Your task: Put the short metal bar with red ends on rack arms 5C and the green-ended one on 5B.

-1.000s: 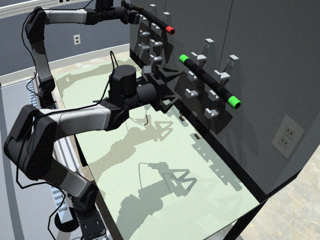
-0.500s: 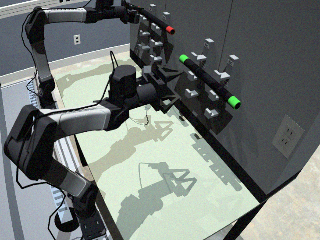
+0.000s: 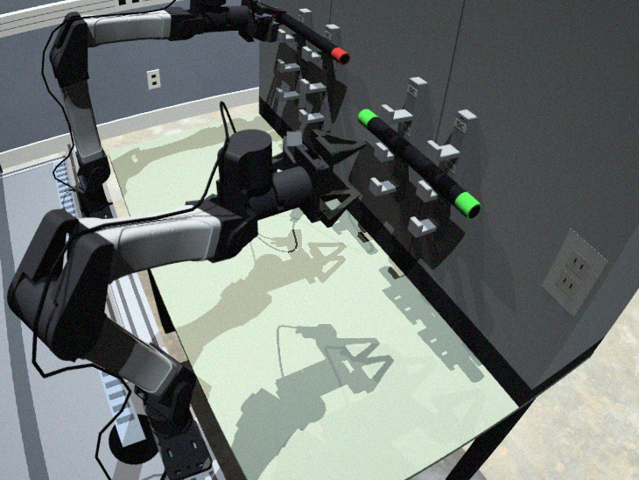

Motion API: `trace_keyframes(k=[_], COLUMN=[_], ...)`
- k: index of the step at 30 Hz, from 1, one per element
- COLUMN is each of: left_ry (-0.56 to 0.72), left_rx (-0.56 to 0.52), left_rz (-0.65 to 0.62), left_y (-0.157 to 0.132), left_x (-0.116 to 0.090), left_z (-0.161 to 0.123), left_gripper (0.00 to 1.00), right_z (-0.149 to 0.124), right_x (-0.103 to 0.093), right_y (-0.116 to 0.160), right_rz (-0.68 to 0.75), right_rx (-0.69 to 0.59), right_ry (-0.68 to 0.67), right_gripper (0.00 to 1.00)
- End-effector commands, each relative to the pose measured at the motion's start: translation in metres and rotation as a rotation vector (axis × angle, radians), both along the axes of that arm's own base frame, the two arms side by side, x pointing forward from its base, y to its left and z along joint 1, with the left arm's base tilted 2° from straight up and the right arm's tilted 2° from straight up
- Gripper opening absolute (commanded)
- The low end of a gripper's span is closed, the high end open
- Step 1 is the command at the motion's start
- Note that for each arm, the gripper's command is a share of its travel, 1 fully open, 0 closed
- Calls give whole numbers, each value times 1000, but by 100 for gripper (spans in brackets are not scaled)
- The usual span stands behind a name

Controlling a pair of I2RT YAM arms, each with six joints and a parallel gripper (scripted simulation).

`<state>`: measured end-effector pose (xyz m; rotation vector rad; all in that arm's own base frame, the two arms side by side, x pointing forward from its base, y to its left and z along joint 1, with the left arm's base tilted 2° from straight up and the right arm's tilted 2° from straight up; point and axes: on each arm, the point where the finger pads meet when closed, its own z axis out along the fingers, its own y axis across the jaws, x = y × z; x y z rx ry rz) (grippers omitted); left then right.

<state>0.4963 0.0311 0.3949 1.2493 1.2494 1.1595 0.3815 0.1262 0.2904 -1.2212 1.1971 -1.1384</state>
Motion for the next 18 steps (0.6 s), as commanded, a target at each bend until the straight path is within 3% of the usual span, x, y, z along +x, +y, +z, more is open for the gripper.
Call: trace_keyframes(k=[1,18], left_ry=[-96,-96], left_rx=[-5,-5], left_rz=[6,6], left_y=[4,4], left_x=[-6,-11], left_z=[46,50], left_gripper=[0,0], right_z=[-11,-11], right_x=[0,0], right_y=[-1,-1], right_rz=[-10,-10], right_rx=[-18,-18], right_ry=[13,13], right_gripper=[100,100])
